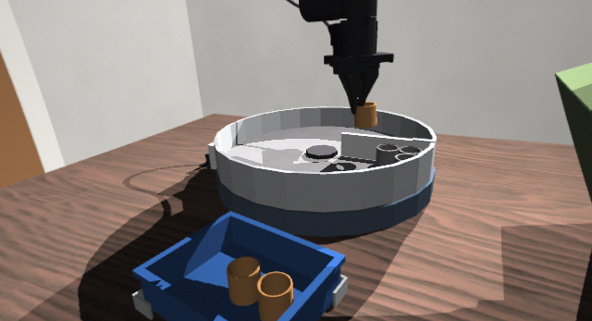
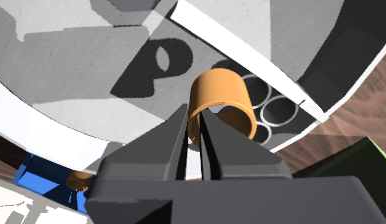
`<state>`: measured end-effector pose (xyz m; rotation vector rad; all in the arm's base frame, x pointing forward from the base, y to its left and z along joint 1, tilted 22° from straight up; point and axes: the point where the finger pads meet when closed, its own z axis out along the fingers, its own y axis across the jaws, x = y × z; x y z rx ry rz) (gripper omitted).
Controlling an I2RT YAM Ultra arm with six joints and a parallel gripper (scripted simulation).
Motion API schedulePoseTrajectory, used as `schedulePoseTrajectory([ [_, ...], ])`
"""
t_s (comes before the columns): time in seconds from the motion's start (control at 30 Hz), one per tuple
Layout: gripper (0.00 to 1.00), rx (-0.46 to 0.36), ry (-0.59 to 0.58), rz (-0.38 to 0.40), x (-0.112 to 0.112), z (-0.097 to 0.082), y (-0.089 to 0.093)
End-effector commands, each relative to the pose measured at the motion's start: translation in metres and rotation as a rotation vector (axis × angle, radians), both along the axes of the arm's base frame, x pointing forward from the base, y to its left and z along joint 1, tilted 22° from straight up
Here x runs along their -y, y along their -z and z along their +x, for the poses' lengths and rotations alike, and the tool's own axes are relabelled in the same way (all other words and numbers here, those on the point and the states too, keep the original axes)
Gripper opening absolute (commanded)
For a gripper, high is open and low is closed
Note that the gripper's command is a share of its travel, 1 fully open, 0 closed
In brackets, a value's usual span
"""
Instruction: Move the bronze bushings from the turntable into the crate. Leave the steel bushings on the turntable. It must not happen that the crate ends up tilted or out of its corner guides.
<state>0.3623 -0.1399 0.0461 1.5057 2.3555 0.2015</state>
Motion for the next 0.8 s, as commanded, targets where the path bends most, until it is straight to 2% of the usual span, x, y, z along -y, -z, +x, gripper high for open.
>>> schedulePoseTrajectory([
  [0.0,0.0,0.045,0.008,-0.037,0.0112,0.006,-0.0264],
  [0.77,0.0,0.053,0.009,-0.041,0.012,0.0077,-0.0273],
])
